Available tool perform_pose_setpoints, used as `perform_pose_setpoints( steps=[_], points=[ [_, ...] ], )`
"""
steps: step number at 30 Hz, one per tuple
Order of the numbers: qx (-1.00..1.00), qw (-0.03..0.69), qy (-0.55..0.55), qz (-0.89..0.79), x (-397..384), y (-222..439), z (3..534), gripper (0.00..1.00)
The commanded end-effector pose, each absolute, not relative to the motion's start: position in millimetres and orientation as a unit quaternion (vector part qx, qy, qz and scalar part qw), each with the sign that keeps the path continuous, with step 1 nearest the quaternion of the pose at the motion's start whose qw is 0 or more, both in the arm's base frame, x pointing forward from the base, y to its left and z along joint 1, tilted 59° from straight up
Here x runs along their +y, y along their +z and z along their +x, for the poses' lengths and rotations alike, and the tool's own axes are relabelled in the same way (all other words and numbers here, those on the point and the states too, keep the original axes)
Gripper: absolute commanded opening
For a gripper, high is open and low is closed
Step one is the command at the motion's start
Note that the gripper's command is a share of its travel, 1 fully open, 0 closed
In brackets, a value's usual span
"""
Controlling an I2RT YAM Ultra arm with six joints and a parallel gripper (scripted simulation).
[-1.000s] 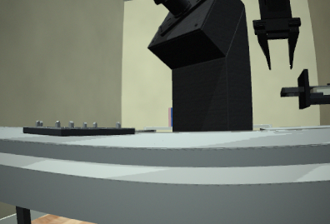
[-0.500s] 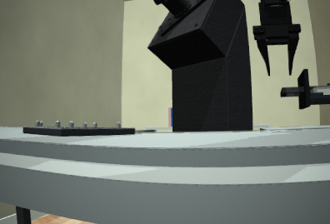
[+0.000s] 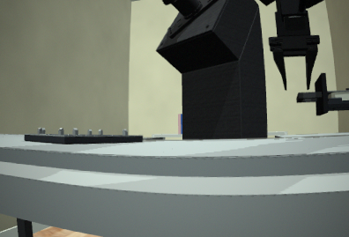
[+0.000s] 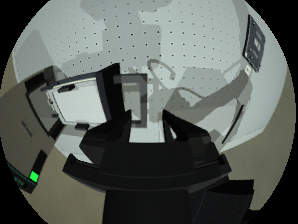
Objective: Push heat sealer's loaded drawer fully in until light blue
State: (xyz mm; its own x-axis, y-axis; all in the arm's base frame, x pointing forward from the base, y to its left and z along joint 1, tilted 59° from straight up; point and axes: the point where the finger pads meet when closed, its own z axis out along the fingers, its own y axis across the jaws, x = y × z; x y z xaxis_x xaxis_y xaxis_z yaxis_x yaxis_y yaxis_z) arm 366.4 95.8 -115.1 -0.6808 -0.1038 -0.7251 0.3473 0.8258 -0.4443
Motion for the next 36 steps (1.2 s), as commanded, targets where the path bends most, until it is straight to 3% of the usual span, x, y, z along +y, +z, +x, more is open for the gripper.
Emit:
perform_pose_setpoints(
  steps=[1,36],
  points=[
    [0.870,0.403,-0.275,0.068,101,-119,376,0.45],
    [0.868,0.412,-0.270,0.064,97,-123,391,0.45]
  ],
)
